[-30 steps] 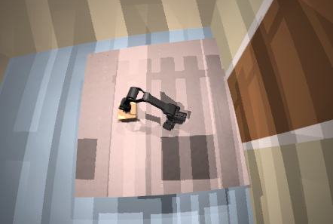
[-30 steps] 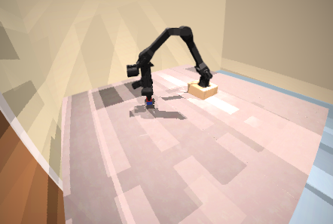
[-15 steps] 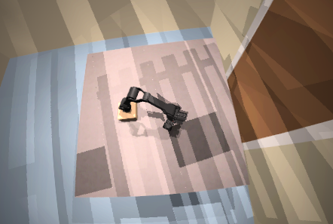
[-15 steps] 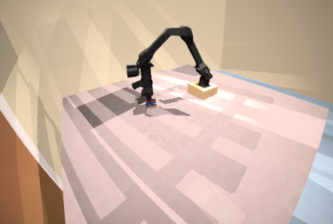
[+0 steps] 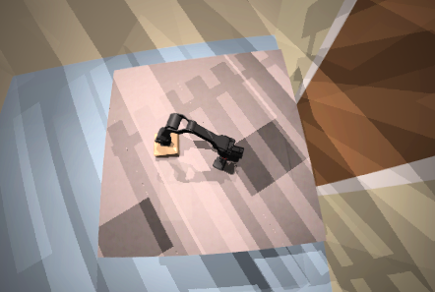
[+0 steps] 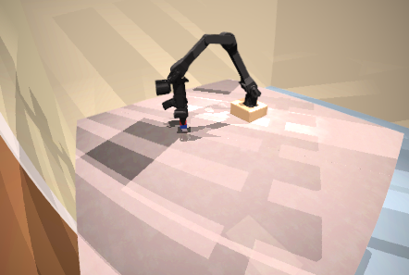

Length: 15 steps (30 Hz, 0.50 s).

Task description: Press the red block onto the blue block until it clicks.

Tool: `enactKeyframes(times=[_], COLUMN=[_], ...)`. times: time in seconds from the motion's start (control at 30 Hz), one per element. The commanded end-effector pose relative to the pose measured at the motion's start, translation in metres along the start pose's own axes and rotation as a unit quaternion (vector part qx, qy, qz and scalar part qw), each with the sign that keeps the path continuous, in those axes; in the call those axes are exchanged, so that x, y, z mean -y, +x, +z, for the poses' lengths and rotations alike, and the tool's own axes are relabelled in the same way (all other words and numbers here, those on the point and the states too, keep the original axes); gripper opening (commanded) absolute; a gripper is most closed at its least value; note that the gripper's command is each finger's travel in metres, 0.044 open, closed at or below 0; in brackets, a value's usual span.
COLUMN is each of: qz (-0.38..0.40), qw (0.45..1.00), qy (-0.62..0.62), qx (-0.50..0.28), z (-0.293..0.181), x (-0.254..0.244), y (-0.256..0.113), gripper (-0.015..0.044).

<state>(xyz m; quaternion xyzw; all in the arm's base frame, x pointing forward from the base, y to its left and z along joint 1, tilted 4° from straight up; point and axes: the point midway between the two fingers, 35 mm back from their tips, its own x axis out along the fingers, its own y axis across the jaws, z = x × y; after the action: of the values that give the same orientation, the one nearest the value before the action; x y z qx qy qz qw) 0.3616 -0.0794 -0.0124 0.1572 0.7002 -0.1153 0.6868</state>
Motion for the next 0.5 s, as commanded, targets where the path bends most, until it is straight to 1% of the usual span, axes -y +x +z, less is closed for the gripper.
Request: enactKeyframes(times=[0.0, 0.13, 0.2, 0.47], qz=[0.000, -0.002, -0.002, -0.002], qw=[1.000, 1.000, 1.000, 1.000], qy=[0.000, 0.001, 0.001, 0.001], qx=[0.000, 0.001, 0.001, 0.001], z=[0.002, 0.003, 0.001, 0.002], x=[0.000, -0.001, -0.001, -0.002], y=[-0.011, -0.077, -0.099, -0.102], gripper=[0.0220, 0.0220, 0.0220, 0.0220])
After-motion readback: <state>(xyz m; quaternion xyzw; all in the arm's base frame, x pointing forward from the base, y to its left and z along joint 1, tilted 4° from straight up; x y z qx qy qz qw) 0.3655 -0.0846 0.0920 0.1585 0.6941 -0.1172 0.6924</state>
